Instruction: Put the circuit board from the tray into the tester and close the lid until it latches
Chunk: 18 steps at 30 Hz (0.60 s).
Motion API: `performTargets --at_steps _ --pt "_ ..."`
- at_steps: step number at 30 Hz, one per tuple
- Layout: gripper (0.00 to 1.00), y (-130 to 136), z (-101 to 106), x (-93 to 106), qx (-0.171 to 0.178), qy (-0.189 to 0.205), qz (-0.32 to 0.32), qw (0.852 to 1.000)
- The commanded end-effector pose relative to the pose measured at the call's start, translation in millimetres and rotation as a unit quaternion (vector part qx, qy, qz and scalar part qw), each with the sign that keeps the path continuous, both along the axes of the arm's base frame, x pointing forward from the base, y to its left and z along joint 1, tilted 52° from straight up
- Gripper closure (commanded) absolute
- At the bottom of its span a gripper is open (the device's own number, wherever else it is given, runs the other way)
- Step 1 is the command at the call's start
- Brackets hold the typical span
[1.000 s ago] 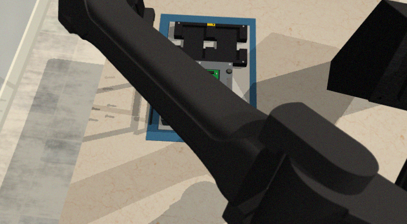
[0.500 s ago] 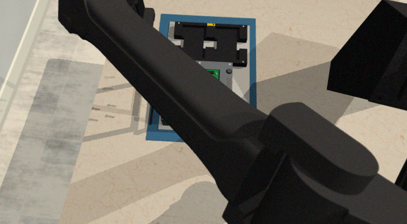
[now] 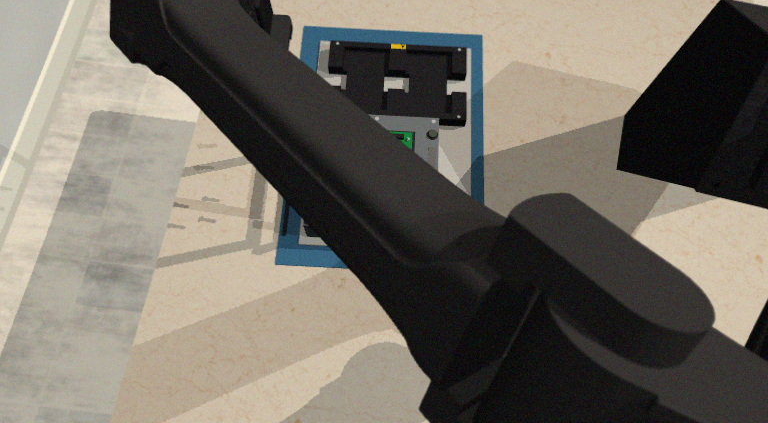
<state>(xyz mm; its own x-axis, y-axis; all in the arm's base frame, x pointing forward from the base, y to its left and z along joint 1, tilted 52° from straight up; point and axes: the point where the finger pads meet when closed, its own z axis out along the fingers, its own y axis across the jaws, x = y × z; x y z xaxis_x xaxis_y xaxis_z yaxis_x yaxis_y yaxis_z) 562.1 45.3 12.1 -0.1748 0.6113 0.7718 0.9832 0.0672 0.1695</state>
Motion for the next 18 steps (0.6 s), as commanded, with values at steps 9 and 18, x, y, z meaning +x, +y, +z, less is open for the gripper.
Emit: performTargets --at_steps 9,18 --pt "1.00 -22.6 -0.4 8.7 -0.004 -0.013 -0.017 1.000" --pt "1.00 -22.4 0.3 9.6 -0.004 -0.014 -0.017 1.000"
